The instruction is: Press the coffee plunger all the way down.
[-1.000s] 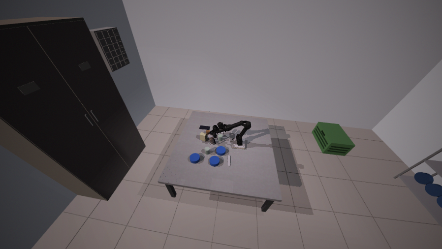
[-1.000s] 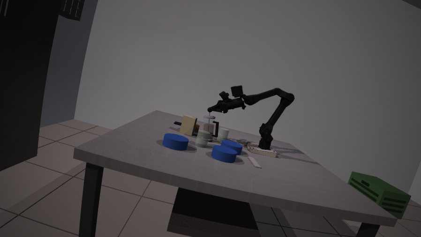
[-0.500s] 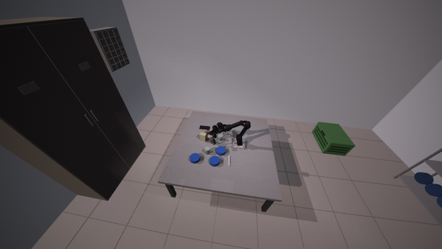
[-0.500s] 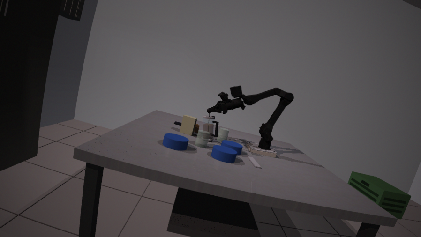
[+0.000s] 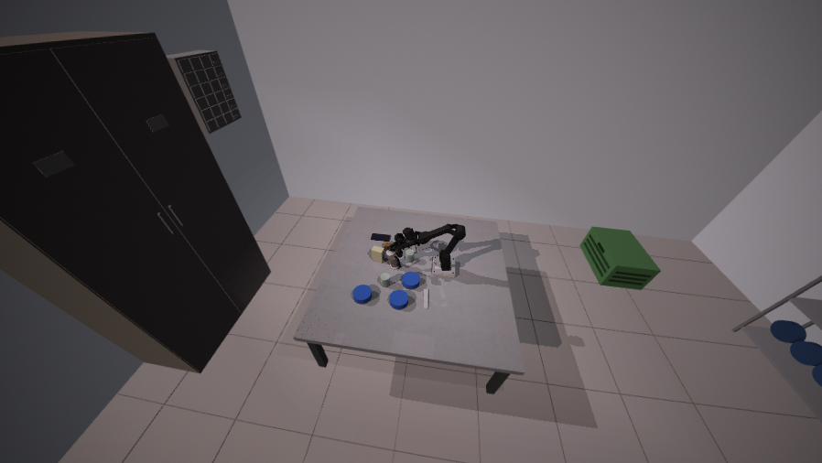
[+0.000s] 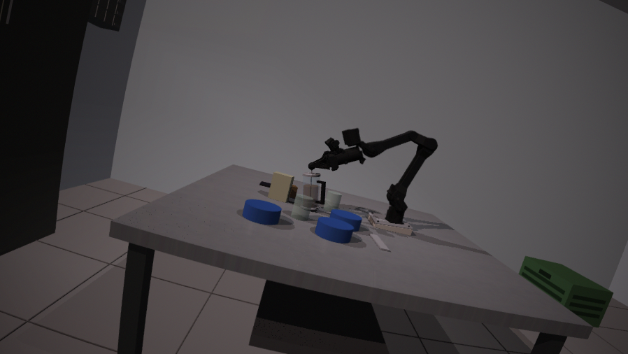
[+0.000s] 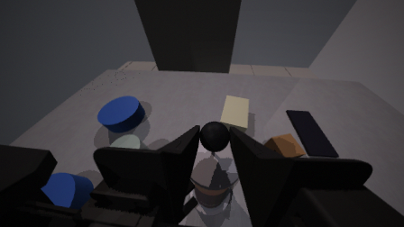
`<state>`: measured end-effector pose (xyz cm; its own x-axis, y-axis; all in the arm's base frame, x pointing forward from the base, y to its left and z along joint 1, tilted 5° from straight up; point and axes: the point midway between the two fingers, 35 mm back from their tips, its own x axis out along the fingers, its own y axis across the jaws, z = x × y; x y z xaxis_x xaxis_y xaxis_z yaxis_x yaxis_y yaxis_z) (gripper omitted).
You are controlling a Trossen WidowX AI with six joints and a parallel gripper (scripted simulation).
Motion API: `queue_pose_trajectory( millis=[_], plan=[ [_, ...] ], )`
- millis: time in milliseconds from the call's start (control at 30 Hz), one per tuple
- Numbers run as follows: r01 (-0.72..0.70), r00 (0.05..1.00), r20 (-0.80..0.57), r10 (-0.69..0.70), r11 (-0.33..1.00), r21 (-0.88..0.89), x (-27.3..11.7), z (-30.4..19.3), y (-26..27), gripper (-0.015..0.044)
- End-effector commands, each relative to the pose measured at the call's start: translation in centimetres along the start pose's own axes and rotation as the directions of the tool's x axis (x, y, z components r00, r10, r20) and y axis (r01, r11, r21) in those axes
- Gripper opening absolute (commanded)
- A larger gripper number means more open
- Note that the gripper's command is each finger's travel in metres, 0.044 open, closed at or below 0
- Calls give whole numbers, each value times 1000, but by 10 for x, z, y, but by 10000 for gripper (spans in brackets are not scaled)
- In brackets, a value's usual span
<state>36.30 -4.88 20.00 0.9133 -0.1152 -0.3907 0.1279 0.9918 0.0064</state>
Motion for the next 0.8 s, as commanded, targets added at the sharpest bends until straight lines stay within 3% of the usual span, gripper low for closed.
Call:
queue_pose_trajectory(
  millis=[0, 700, 767],
  plan=[
    [1, 1000, -20, -1, 1000, 7, 2, -4, 0, 121],
    [0, 1000, -5, 0, 1000, 0, 2, 0, 0, 121],
    [0, 1000, -5, 0, 1000, 0, 2, 0, 0, 174]
  ],
)
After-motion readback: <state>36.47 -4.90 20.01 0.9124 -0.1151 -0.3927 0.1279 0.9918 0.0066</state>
